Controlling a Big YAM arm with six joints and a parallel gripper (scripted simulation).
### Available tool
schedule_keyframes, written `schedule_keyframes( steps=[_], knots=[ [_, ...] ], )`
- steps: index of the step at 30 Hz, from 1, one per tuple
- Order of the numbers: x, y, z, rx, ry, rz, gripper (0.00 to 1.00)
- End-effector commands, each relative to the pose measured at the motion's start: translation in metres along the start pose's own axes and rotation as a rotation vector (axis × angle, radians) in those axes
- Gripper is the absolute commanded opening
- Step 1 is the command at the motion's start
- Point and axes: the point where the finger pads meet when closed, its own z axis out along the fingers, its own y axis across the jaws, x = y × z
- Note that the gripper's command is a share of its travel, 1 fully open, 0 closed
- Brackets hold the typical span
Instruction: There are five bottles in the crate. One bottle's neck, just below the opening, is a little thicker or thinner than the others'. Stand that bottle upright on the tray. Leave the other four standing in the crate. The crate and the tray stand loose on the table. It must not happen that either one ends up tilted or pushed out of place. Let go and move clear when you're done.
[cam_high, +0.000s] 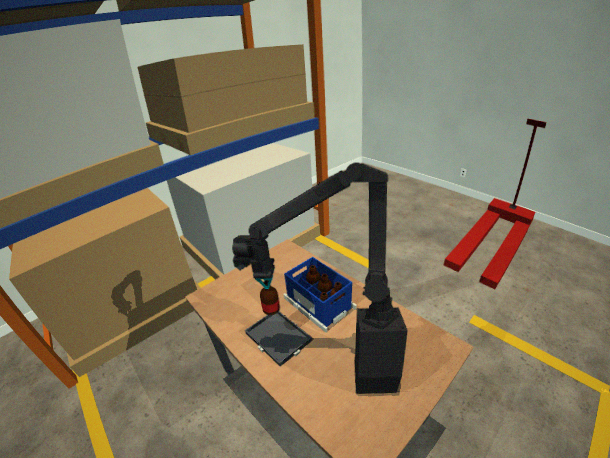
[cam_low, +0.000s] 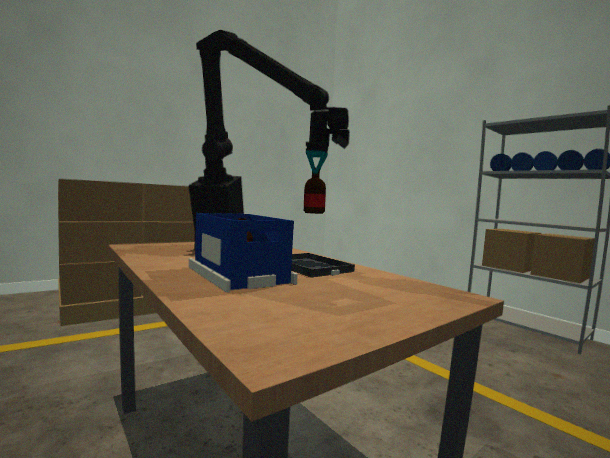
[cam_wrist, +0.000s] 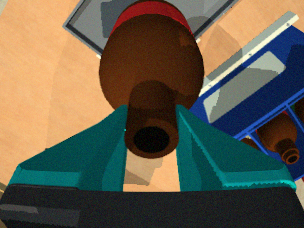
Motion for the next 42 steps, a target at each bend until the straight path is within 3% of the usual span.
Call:
schedule_keyframes(
  steps=[1, 42],
  knots=[
    [-0.0114, 0.0040, -0.0079, 0.008, -0.034, 0.004, 0.00],
    [-0.0080, 0.0029, -0.0131, 0.010, -0.051, 0.010, 0.00]
  ],
)
